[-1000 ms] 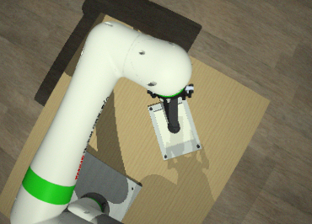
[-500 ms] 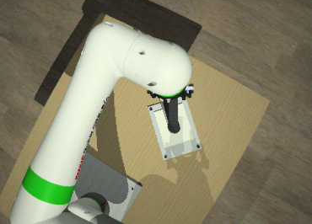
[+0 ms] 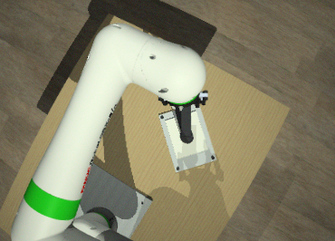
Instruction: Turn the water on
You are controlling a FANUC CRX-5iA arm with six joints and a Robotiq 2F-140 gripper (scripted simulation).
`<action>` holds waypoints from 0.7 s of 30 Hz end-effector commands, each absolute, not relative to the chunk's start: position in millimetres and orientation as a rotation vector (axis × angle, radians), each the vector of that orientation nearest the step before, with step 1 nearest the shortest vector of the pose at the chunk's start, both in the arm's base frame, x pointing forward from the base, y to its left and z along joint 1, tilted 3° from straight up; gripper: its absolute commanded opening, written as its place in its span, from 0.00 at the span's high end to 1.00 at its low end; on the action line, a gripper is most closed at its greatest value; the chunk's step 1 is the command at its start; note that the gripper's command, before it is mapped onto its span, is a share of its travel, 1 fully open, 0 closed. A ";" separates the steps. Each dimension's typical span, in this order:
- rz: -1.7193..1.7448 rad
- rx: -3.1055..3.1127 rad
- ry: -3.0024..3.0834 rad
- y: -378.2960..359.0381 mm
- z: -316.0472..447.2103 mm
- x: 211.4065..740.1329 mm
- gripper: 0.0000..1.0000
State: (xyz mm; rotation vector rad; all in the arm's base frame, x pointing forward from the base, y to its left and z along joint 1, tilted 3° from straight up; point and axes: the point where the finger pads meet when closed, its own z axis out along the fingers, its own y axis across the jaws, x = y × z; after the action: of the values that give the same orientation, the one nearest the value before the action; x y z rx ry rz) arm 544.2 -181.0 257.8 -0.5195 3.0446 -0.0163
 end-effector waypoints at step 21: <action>-0.017 -0.519 3.044 -181.2 233.6 545.9 0.57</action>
State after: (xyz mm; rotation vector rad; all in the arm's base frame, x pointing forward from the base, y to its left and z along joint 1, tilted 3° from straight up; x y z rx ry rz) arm 545.7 -181.2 235.9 -0.5190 3.0449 -0.0161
